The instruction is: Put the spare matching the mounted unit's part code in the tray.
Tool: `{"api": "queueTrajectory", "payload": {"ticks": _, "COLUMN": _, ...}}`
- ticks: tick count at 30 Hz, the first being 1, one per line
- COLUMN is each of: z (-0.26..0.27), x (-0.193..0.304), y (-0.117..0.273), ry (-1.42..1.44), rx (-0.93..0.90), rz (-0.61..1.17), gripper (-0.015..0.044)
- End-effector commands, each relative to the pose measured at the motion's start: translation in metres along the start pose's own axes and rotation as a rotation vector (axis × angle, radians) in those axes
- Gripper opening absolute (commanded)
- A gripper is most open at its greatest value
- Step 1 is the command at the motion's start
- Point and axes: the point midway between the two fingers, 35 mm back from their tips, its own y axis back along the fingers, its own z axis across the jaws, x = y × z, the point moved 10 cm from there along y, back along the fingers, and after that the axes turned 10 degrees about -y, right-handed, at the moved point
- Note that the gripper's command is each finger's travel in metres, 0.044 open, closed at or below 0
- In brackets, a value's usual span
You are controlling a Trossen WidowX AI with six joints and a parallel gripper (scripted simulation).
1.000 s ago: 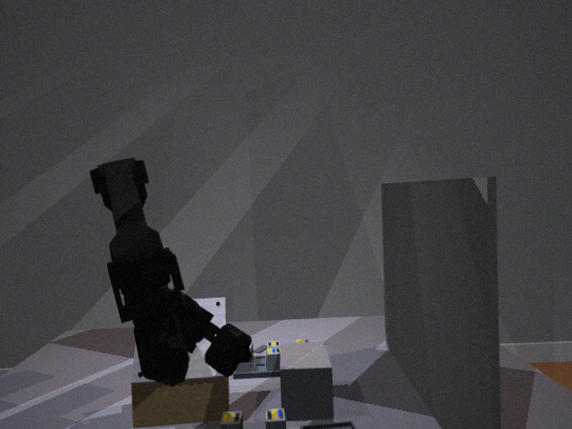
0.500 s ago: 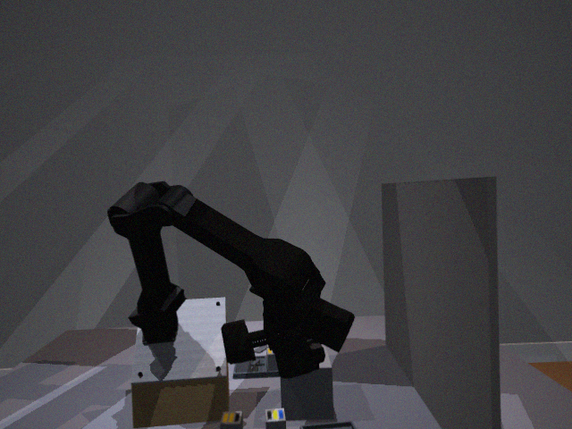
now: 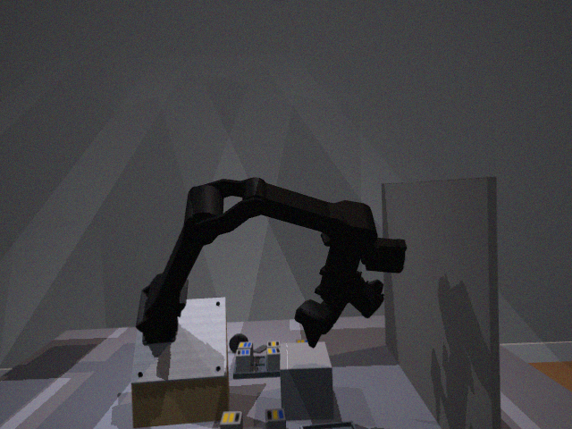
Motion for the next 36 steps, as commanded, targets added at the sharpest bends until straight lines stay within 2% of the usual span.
{"api": "queueTrajectory", "payload": {"ticks": 1, "z": 0.068, "x": 0.035, "y": 0.002, "ry": 0.279, "rx": 0.149, "rz": -0.191, "gripper": 0.0440}}
{"api": "queueTrajectory", "payload": {"ticks": 4, "z": 0.109, "x": 0.065, "y": 0.002, "ry": 0.450, "rx": 0.245, "rz": -0.333, "gripper": 0.0440}}
{"api": "queueTrajectory", "payload": {"ticks": 6, "z": 0.118, "x": 0.073, "y": 0.002, "ry": 0.487, "rx": 0.266, "rz": -0.367, "gripper": 0.0440}}
{"api": "queueTrajectory", "payload": {"ticks": 29, "z": 0.119, "x": 0.075, "y": 0.000, "ry": 0.506, "rx": 0.269, "rz": -0.364, "gripper": 0.0440}}
{"api": "queueTrajectory", "payload": {"ticks": 36, "z": 0.148, "x": 0.152, "y": -0.061, "ry": 1.169, "rx": 0.370, "rz": -0.266, "gripper": 0.0440}}
